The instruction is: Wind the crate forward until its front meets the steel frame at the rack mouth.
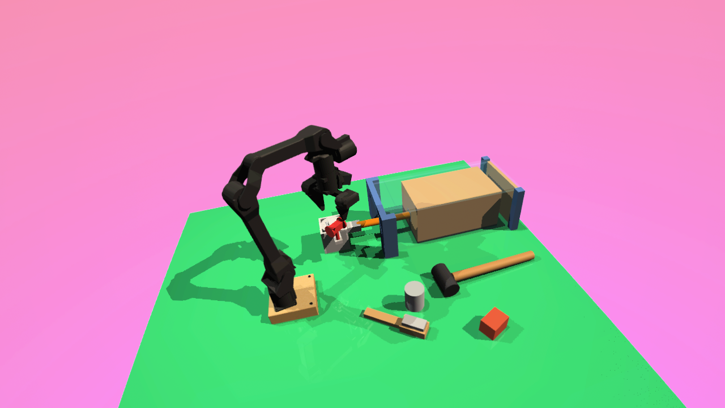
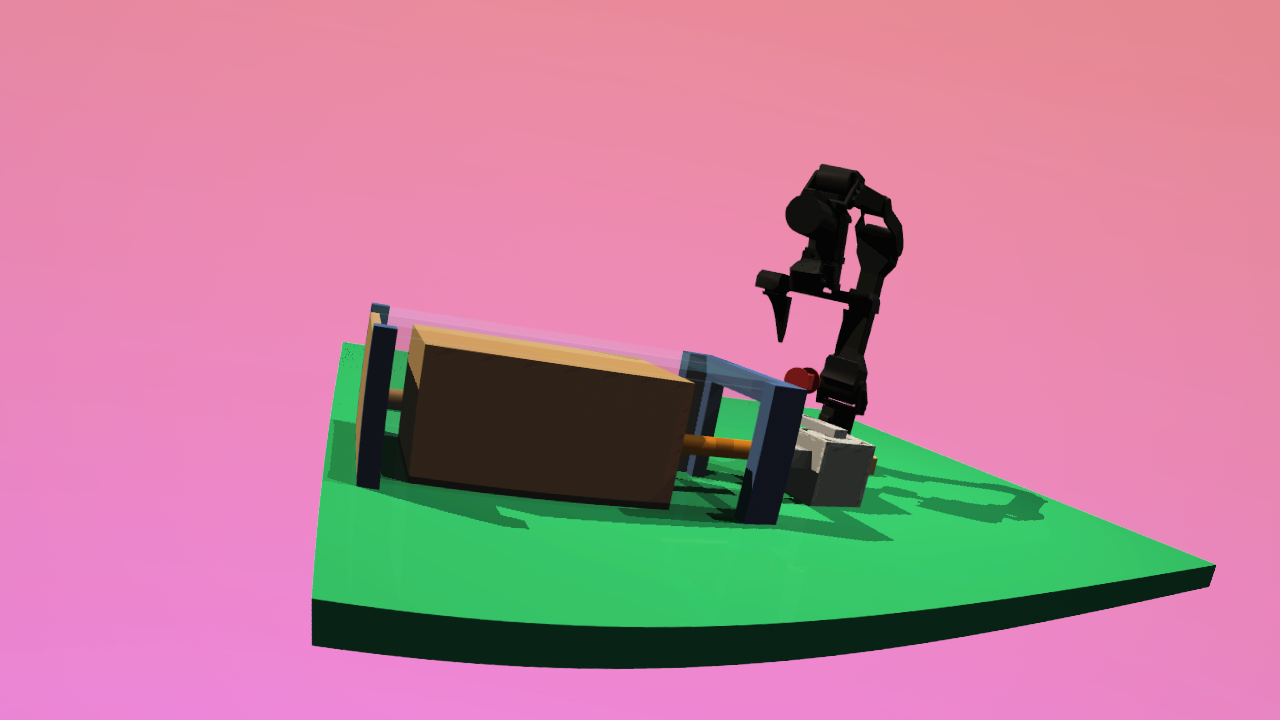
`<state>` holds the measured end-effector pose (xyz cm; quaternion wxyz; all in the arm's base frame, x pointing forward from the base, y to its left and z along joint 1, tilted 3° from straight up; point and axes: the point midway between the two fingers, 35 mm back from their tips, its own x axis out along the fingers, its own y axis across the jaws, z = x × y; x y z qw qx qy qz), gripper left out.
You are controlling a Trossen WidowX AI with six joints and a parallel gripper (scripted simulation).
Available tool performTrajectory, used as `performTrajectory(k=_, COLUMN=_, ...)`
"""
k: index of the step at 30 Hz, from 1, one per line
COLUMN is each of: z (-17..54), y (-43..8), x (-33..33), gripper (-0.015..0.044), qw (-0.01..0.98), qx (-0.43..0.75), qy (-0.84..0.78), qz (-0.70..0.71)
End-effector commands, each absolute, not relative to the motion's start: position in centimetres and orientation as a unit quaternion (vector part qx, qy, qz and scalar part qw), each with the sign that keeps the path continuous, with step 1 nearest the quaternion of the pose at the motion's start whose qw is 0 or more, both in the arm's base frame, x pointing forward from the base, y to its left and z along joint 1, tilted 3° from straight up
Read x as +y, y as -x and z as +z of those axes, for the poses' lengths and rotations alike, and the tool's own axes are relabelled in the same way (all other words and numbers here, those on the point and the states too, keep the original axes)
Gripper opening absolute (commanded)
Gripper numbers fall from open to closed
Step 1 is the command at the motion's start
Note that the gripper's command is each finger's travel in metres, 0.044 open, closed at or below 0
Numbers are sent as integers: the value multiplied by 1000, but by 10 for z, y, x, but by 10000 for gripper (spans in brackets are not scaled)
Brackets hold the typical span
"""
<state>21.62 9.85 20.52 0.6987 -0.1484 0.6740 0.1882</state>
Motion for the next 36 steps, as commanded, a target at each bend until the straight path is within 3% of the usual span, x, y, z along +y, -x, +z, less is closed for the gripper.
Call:
performTrajectory(k=1, z=200, y=-216, x=100, gripper=440, qw=699, qx=673, qy=148, qz=192)
performTrajectory(k=36, z=143, y=-219, x=104, gripper=440, qw=699, qx=673, qy=148, qz=193)
